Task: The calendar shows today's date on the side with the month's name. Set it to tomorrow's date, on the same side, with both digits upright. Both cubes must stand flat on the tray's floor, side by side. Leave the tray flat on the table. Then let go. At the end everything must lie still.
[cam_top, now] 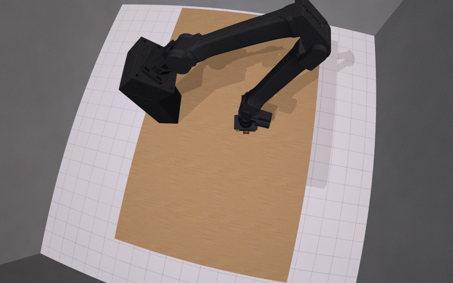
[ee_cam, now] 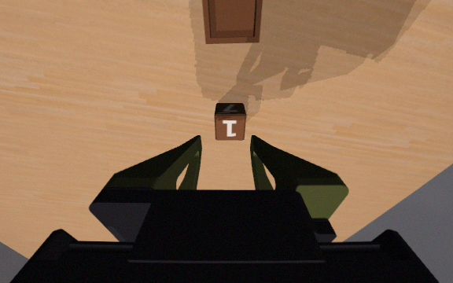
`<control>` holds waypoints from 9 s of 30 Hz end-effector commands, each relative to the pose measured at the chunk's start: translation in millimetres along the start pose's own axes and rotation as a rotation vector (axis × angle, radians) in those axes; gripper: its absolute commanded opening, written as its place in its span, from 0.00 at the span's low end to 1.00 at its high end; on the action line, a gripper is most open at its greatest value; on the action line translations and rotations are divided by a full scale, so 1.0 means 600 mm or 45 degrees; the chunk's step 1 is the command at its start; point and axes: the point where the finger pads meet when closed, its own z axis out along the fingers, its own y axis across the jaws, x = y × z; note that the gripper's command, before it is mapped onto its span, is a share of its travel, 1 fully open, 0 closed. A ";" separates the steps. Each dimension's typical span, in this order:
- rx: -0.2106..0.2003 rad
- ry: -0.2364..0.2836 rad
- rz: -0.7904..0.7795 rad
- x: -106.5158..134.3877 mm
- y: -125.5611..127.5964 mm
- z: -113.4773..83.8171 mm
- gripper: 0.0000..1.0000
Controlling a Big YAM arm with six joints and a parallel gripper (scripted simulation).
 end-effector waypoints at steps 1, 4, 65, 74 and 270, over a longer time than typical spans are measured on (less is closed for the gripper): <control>0.040 0.003 0.003 -0.001 -0.021 -0.002 0.45; 0.016 -0.007 0.004 -0.007 -0.006 0.013 0.45; 0.023 -0.002 0.004 -0.003 -0.016 0.021 0.45; 0.020 -0.002 0.005 -0.004 -0.017 0.017 0.45; 0.014 -0.008 -0.029 -0.156 -0.004 -0.117 0.26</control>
